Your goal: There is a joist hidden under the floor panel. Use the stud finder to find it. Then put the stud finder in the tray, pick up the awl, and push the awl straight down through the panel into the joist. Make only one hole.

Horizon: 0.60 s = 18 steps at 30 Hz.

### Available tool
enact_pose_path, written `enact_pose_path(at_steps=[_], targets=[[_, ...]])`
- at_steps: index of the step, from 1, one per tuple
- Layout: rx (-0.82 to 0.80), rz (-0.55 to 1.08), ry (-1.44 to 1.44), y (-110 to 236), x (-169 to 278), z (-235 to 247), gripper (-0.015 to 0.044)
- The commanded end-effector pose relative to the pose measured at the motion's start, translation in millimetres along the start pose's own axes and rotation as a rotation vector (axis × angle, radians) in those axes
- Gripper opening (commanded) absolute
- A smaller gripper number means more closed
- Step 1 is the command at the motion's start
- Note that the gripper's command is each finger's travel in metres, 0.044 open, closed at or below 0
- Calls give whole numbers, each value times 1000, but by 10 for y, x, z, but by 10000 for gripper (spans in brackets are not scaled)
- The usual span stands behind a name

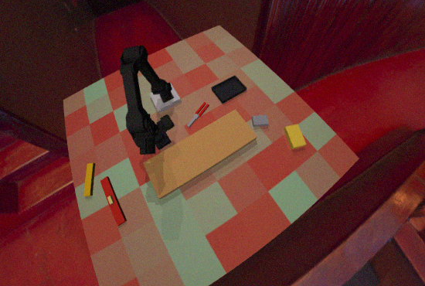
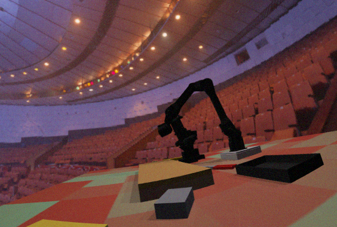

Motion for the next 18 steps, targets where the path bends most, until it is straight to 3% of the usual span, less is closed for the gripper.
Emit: enact_pose_path(at_steps=[1, 9, 18], targets=[[-12, 18, -6, 294, -47, 12, 0], [-12, 18, -6, 749, -218, -41, 0], [-14, 28, 49, 795, -210, -33, 0]])
Point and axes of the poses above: the point midway between the two fingers, 35 mm back from their tips, its own y axis back along the fingers, its own z axis across the jaws, x = y × z, the point moved 1 cm from there along y, back along the fingers, and after that the axes turned 9 degrees about y, right-handed, at the moved point
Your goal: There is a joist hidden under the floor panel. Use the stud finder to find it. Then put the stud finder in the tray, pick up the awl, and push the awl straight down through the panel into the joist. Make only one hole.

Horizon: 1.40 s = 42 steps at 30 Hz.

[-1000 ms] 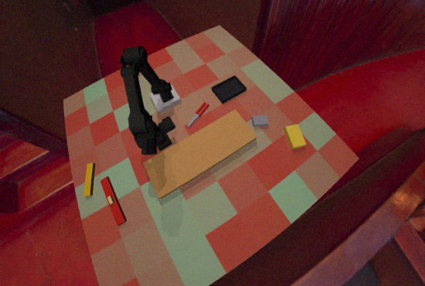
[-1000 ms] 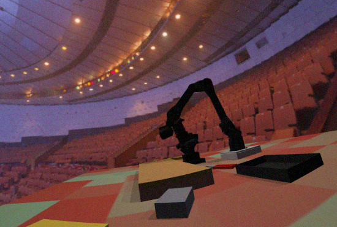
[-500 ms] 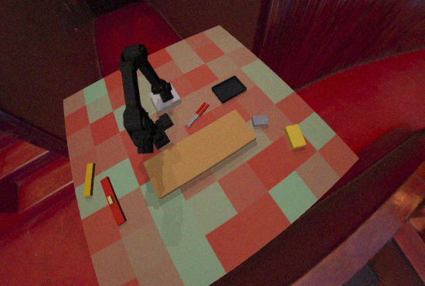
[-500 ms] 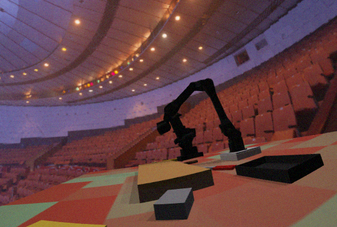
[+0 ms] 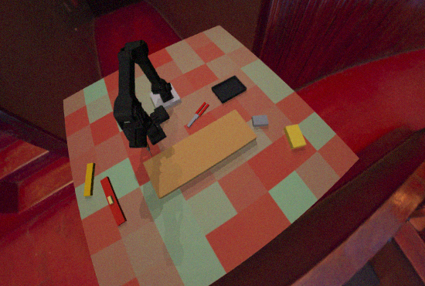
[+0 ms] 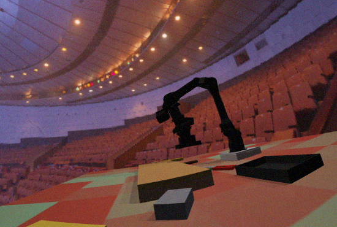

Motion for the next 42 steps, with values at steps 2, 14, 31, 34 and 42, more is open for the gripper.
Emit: enact_pose_path(at_steps=[2, 14, 31, 34, 42], targets=[[-7, 24, 98, 61, 37, 26, 0], [-41, 92, 499, 122, 222, 142, 0], [-141, 164, 1069, 222, 479, 312, 0], [-165, 172, 1169, 241, 524, 343, 0], [-236, 185, 1436, 295, 642, 425, 0]])
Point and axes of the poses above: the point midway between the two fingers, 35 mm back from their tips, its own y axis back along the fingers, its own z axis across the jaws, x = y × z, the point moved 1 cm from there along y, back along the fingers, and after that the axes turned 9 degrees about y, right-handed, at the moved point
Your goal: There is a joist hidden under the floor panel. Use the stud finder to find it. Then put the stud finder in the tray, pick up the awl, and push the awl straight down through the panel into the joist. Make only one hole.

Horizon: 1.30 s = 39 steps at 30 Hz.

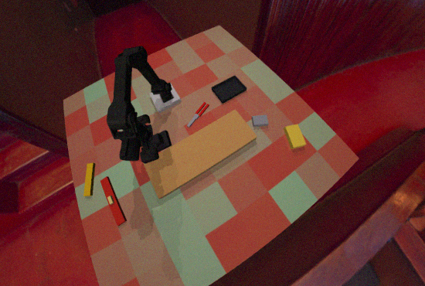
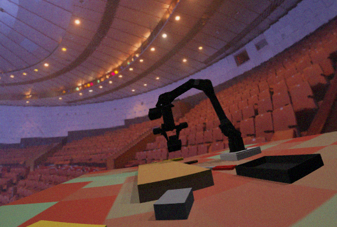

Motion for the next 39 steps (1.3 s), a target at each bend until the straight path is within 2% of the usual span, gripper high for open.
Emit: enact_pose_path(at_steps=[1, 20, 39], targets=[[-40, -5, 155, 37, -38, 104, 0], [-151, -63, 803, 101, -162, 440, 0], [-228, -201, 1451, 183, -290, 765, 0]])
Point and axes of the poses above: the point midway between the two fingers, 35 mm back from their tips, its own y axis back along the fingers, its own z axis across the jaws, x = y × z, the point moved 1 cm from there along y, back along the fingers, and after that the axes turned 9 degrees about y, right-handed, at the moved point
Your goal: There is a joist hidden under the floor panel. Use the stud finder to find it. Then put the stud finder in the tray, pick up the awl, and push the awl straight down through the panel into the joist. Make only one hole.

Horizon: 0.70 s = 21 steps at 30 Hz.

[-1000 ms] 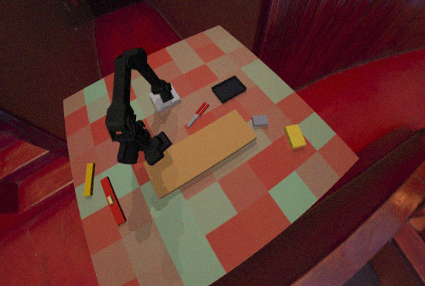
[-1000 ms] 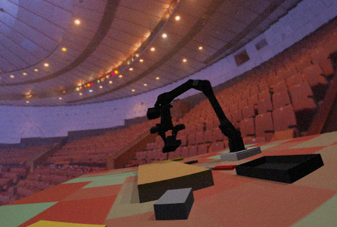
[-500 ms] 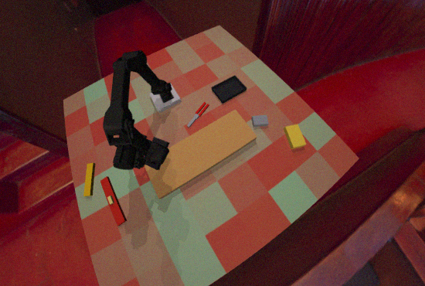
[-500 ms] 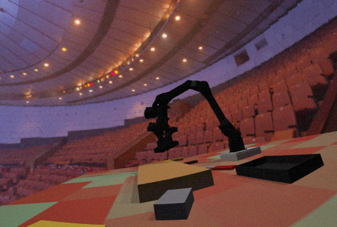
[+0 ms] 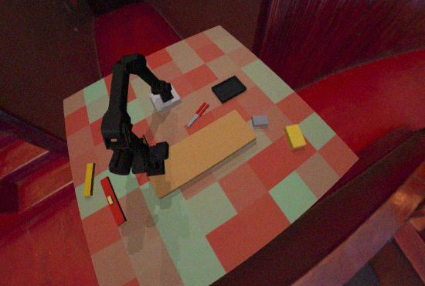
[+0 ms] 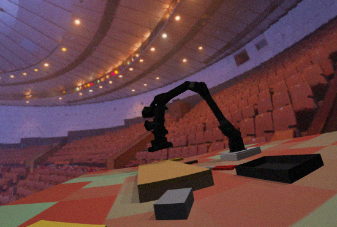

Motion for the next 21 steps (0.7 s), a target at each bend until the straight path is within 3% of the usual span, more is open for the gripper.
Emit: enact_pose_path(at_steps=[1, 9, 21], targets=[[-3, -43, 160, 33, -119, -14, 0], [1, -90, 414, 40, -254, -33, 0], [2, -90, 420, -88, -246, -44, 0]])
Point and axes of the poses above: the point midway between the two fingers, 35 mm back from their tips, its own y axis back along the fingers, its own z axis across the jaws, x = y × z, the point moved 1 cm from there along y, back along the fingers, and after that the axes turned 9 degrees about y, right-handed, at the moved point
